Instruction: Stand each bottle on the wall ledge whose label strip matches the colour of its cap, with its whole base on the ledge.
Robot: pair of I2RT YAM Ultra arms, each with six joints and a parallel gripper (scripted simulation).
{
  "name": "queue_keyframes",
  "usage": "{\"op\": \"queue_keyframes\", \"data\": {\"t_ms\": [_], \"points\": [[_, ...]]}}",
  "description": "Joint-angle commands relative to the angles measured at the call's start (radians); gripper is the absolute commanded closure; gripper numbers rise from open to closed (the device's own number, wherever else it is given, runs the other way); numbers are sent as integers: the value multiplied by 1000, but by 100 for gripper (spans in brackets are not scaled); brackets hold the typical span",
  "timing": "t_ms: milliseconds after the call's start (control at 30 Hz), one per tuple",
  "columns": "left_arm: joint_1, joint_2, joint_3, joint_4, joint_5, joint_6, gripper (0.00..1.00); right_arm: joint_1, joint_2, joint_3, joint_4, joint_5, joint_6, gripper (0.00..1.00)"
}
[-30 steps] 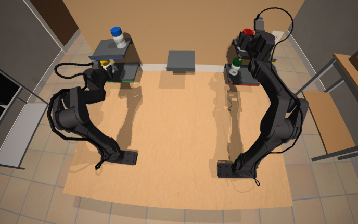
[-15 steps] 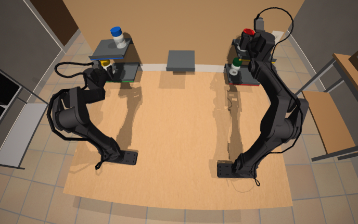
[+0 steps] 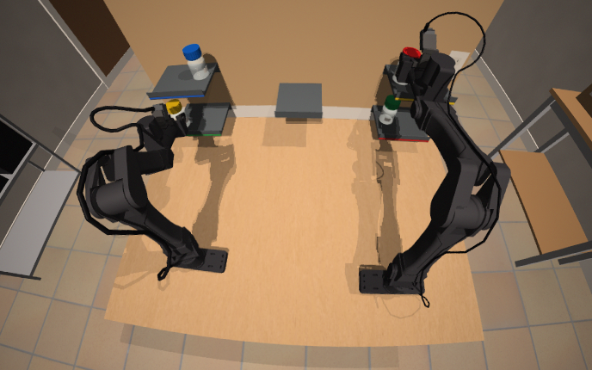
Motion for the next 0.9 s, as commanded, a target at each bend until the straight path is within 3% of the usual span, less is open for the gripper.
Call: {"op": "queue_keyframes", "data": {"t_ms": [0, 300, 867], "points": [[13, -64, -12, 31, 14, 6, 51, 1, -14, 65, -43, -6, -1, 50], [30, -127, -85, 8, 23, 8, 51, 0, 9, 277, -238, -7, -1, 50], [63, -271, -211, -4, 58, 13, 51, -5, -53, 275, -202, -7, -6, 50]]}}
